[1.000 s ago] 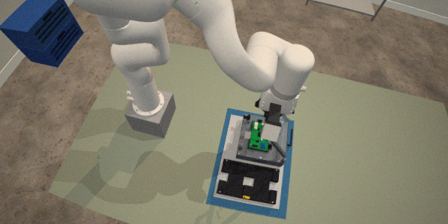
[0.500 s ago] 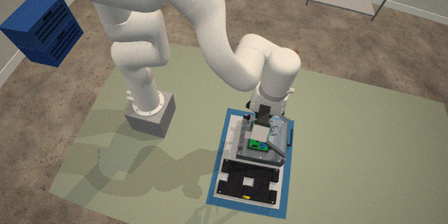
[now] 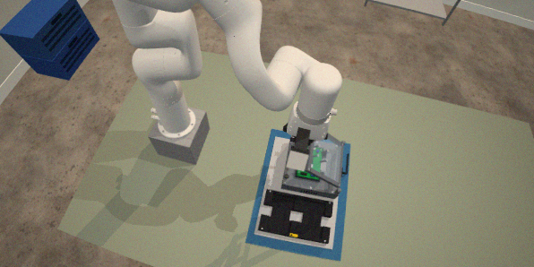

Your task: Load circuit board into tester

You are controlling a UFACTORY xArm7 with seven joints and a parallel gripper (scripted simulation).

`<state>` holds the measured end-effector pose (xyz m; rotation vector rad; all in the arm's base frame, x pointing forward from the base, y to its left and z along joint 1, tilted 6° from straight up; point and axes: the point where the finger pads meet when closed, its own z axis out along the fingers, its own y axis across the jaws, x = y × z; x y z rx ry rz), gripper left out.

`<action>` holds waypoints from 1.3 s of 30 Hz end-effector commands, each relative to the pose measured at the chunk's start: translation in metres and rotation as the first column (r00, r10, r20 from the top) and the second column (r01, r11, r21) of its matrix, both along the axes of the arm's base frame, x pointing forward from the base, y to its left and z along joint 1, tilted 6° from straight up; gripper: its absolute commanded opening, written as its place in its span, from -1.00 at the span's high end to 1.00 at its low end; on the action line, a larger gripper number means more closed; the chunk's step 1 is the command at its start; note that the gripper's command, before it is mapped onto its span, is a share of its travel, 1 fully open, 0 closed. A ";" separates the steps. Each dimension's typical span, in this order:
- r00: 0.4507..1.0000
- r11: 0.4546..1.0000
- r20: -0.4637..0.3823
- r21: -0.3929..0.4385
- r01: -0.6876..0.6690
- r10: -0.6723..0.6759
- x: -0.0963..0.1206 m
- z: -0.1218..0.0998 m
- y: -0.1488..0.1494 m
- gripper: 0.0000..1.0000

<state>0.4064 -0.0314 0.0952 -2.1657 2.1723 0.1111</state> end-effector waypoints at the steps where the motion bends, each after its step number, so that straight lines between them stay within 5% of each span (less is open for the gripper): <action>1: 1.000 1.000 0.003 0.000 0.000 0.000 -0.005 -0.008 0.001 1.00; 39: 1.000 1.000 0.003 -0.001 0.000 0.000 -0.033 -0.071 0.007 1.00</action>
